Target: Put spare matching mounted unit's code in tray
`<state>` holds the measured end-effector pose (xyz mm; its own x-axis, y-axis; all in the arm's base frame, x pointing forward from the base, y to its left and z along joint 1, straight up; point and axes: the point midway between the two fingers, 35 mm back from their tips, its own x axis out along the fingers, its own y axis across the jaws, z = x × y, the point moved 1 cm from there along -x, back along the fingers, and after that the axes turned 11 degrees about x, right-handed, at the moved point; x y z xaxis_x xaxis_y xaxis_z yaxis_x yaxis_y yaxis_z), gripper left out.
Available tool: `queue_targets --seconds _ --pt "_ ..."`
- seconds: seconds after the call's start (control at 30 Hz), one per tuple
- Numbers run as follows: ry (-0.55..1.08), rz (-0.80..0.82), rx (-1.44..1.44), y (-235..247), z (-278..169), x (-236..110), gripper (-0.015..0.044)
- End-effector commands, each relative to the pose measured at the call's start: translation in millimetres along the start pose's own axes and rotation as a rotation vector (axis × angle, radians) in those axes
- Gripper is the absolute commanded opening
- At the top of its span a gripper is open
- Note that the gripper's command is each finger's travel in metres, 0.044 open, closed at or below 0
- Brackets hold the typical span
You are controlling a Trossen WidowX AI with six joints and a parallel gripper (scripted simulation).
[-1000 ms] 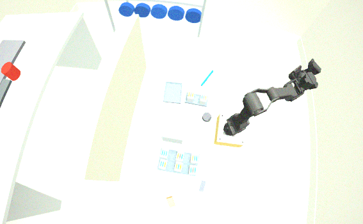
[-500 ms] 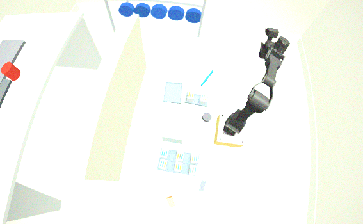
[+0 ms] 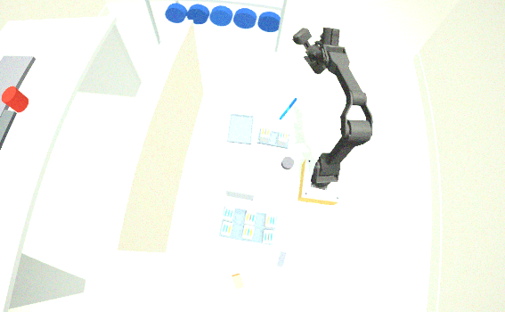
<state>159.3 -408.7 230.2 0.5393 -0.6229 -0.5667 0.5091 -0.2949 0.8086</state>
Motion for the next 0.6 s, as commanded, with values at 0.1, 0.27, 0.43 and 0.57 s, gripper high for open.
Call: queue_targets --seconds 0.1,0.27,0.43,0.57 --pt "0.219 -0.093 -0.285 16.5 -102.7 24.3 0.044" --pt "0.381 -0.138 -0.47 22.5 -180.0 19.9 0.044" --pt "0.515 -0.19 -0.67 18.5 -245.0 10.2 0.044" --pt "0.632 -0.234 -0.887 8.8 -302.3 -5.7 0.044"
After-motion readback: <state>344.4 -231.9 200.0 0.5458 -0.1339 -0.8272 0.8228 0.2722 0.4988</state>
